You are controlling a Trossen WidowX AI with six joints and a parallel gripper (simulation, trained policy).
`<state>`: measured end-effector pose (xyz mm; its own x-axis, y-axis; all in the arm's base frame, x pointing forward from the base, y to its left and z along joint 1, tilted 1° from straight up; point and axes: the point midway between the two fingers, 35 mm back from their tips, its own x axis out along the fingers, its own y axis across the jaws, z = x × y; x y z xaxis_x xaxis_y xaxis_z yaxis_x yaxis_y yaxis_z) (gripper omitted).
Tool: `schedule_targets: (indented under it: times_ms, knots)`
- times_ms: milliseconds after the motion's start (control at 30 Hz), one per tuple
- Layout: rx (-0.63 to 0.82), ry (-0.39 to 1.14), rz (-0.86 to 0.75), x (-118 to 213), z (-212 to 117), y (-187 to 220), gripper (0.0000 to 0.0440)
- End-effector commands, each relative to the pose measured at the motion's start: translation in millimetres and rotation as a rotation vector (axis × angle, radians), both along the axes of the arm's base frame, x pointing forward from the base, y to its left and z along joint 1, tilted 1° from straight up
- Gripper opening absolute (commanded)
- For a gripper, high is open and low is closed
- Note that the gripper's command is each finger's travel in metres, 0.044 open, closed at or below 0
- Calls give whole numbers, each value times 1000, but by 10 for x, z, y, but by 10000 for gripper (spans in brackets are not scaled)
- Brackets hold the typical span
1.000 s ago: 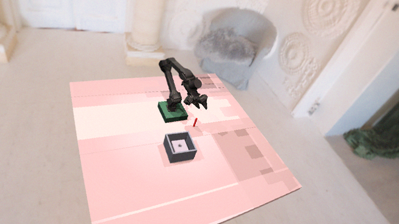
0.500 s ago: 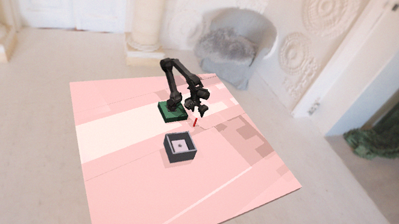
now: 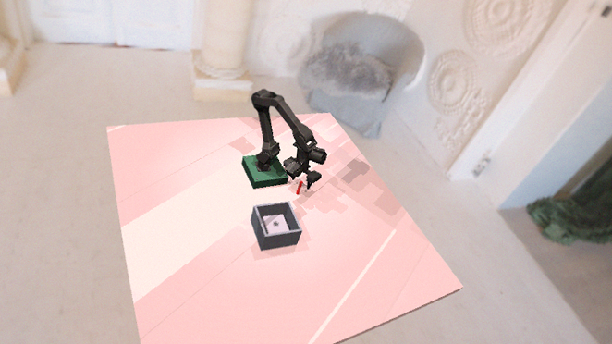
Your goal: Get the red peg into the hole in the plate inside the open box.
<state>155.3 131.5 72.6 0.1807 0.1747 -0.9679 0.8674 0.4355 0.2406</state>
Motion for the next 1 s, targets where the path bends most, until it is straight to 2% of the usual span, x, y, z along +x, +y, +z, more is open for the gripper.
schedule_targets:
  times_ms: [0,233,300,400,867,967]
  knots:
    - [-26,2,15,-2,-173,3,440]
    - [-31,-9,25,6,-433,43,439]
    - [-33,-8,23,0,-487,50,422]
    - [-35,7,19,-23,-544,51,359]
    - [-8,83,59,-20,-552,79,0]
    - [-17,41,80,70,-450,90,0]
